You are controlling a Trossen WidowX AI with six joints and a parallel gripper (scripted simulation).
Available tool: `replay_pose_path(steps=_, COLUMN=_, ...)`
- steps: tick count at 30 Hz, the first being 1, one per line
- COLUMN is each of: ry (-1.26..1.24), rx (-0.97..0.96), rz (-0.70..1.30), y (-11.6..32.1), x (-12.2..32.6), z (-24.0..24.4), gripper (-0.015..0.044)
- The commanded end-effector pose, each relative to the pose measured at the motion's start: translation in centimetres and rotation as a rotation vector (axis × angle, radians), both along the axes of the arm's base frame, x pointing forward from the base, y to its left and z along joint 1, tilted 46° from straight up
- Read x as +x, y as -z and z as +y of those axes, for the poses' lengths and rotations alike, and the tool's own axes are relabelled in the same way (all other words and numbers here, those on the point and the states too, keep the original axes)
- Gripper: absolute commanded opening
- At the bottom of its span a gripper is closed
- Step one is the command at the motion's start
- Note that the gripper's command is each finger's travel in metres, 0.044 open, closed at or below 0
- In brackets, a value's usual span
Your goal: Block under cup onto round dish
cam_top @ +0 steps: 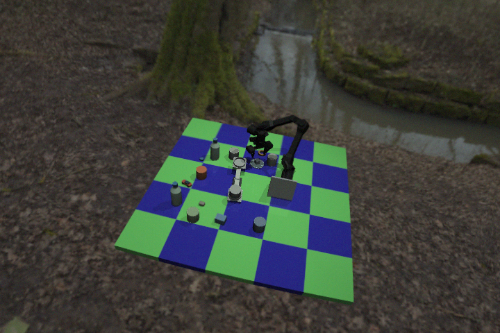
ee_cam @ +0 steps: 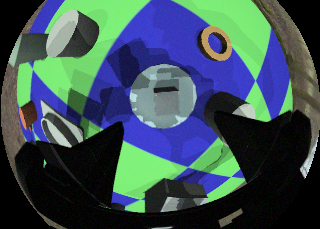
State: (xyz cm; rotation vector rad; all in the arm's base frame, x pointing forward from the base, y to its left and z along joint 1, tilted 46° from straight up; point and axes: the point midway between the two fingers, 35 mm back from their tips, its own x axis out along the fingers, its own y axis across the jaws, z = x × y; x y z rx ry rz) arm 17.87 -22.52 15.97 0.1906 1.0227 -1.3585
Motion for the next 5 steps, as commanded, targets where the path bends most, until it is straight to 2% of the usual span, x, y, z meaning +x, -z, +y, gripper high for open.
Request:
replay_pose_path(steps=1, ry=-0.007, rx=-0.007, rz=-0.006, y=-2.04, x=0.32, z=1.97, gripper=0.044)
replay_pose_path(steps=5, ry=-0.009, rx=-0.008, rz=-0.006, y=-2.61, x=0.34, z=2.55, gripper=0.044)
